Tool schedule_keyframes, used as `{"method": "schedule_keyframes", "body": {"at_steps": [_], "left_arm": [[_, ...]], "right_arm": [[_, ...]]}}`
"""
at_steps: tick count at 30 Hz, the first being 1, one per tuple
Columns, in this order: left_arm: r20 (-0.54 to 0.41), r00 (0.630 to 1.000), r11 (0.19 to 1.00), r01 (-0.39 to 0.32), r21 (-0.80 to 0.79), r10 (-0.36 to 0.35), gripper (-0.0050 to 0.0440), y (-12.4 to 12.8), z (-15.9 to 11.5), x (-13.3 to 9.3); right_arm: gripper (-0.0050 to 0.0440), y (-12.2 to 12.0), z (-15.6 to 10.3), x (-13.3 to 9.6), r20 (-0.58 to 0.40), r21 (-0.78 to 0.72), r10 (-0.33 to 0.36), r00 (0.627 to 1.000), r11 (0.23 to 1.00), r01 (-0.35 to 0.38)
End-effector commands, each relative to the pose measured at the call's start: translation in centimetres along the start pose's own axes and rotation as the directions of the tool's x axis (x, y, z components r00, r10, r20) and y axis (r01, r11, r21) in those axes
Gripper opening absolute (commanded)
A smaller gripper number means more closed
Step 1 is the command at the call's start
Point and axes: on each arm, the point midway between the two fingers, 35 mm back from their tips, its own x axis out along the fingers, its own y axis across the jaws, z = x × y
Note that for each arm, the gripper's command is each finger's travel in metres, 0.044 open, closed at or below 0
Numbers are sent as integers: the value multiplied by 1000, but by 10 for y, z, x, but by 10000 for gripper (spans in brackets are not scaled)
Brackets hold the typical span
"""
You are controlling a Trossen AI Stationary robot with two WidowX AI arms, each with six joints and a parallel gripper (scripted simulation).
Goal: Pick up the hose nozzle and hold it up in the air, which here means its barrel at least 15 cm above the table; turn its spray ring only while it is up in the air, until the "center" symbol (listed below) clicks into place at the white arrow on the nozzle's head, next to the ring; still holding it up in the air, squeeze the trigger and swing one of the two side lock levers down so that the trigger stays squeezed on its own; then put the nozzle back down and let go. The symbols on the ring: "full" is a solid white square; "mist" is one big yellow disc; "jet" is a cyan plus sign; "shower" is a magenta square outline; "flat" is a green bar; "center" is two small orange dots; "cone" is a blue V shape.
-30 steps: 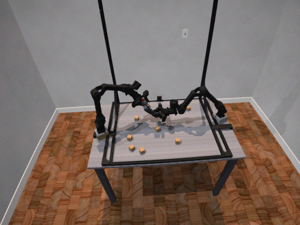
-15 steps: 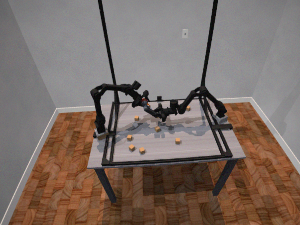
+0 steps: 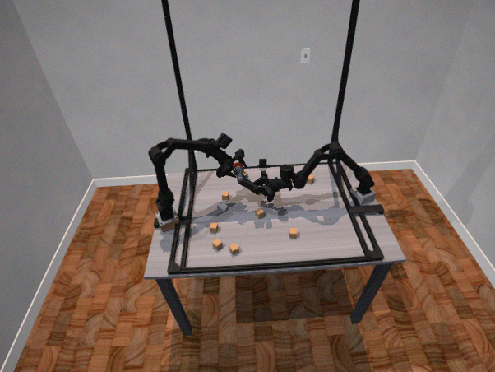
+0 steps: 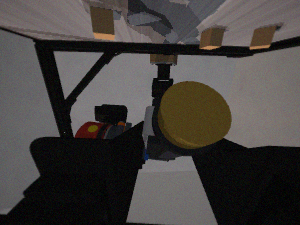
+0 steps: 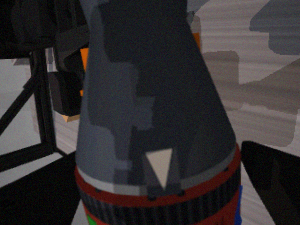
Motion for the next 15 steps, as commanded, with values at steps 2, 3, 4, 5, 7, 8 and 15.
{"method": "schedule_keyframes", "body": {"at_steps": [2,3,4,5,7,8,15], "left_arm": [[-27,1000,1000,1,-7,-2,0,0,-9,2],[-27,1000,1000,1,-7,-2,0,0,-9,2],[-27,1000,1000,1,-7,-2,0,0,-9,2],[-27,1000,1000,1,-7,-2,0,0,-9,2],[-27,1000,1000,1,-7,-2,0,0,-9,2],[-27,1000,1000,1,-7,-2,0,0,-9,2],[-27,1000,1000,1,-7,-2,0,0,-9,2]], "right_arm": [[400,3,0,-18,-3,7,13,1000,1000,-13],[400,3,0,-21,-3,7,13,1000,1000,-13],[400,3,0,-24,-3,7,13,1000,1000,-13],[400,3,0,-27,-3,7,13,1000,1000,-13],[400,3,0,-30,-3,7,13,1000,1000,-13],[400,3,0,-30,-3,7,13,1000,1000,-13],[400,4,1,-51,-3,7,13,1000,1000,-13]]}}
